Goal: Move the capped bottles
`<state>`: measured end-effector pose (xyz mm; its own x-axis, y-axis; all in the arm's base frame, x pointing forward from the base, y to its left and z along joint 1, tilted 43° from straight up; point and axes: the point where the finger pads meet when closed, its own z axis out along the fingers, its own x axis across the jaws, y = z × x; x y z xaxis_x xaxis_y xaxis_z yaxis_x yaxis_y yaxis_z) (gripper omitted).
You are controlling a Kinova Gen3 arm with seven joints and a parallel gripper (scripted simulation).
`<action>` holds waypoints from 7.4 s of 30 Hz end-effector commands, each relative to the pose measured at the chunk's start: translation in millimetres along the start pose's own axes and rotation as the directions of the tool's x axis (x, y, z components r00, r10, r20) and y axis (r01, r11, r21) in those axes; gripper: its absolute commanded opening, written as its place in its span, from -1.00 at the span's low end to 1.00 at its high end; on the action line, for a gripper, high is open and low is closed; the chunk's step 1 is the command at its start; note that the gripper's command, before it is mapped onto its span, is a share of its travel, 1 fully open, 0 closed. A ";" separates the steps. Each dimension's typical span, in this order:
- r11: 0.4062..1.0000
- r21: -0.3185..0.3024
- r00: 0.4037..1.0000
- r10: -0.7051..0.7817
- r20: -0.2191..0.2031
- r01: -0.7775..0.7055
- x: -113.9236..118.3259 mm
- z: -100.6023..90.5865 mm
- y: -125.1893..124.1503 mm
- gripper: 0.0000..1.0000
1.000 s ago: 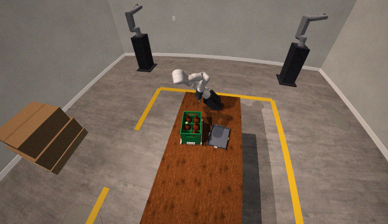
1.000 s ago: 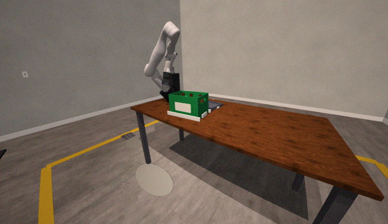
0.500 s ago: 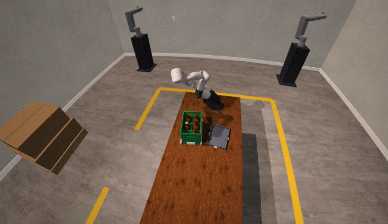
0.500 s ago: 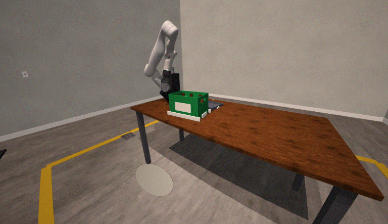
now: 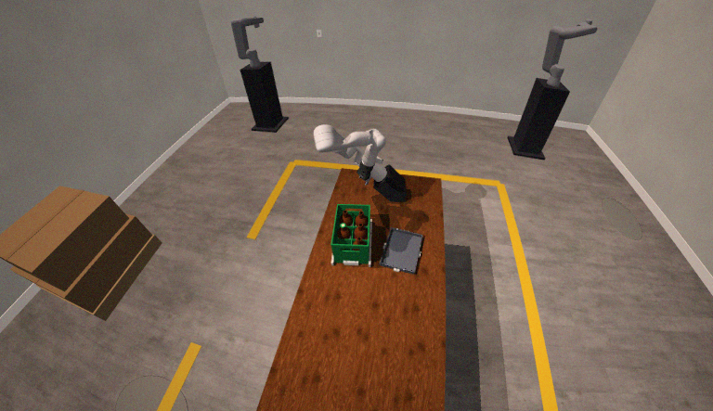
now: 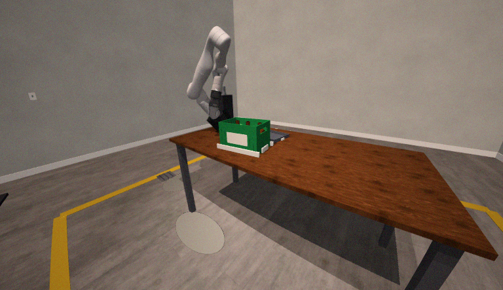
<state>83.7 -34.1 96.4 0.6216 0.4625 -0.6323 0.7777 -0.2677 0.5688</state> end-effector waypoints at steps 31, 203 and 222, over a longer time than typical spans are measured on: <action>1.000 0.001 1.000 0.002 -0.003 -0.002 0.0 -6.9 0.5 1.00; 0.711 0.258 0.713 0.693 -0.105 -0.654 82.9 -23.3 256.5 1.00; 0.711 0.258 0.713 0.694 -0.104 -0.654 118.9 -27.6 297.7 1.00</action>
<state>380.5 -39.4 207.7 0.9727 0.2321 0.0010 0.1680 -0.7069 0.6871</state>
